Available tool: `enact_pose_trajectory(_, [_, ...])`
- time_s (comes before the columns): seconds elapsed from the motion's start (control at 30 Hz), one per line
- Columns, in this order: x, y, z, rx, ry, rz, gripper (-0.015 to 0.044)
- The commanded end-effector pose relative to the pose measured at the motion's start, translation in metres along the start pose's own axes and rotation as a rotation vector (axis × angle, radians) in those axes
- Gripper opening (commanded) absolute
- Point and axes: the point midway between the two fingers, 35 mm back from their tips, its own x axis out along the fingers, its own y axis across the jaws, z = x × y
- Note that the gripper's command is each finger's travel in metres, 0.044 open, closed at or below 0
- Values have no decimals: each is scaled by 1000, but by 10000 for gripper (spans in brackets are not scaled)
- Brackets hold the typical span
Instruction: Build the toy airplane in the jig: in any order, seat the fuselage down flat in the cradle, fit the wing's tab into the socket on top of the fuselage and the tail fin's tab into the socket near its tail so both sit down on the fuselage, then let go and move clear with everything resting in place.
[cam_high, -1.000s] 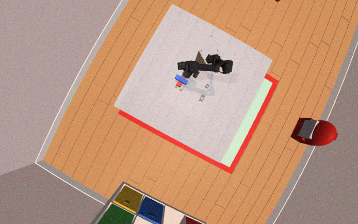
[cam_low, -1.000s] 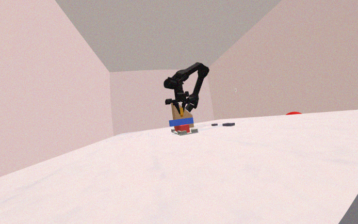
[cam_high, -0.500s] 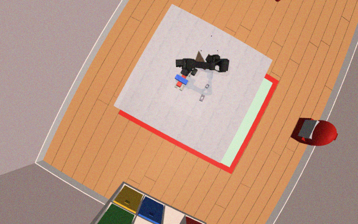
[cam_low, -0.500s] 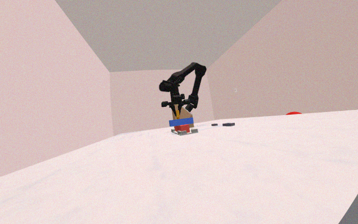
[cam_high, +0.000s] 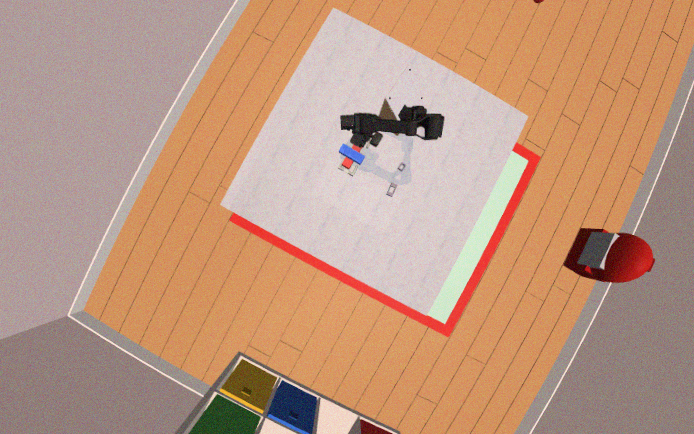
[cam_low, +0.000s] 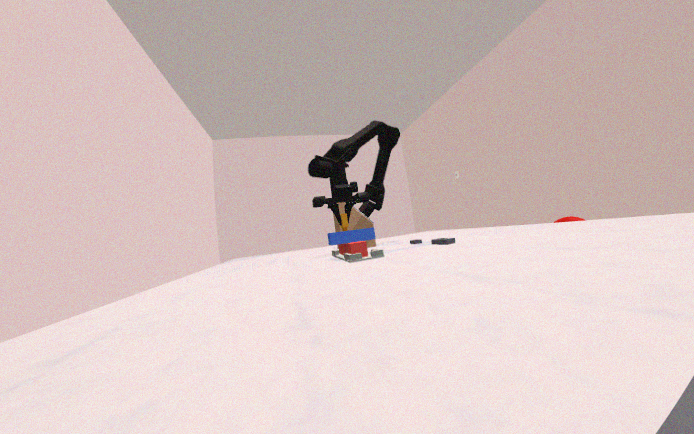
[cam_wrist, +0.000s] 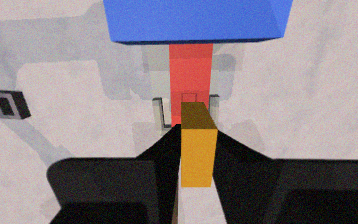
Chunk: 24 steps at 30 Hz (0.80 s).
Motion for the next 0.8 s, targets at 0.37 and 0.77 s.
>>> enact_pose_trajectory(0.37, [15,-2,1,-8,1,-5,65])
enact_pose_trajectory(0.77, [34,-2,1,-8,1,-4,65])
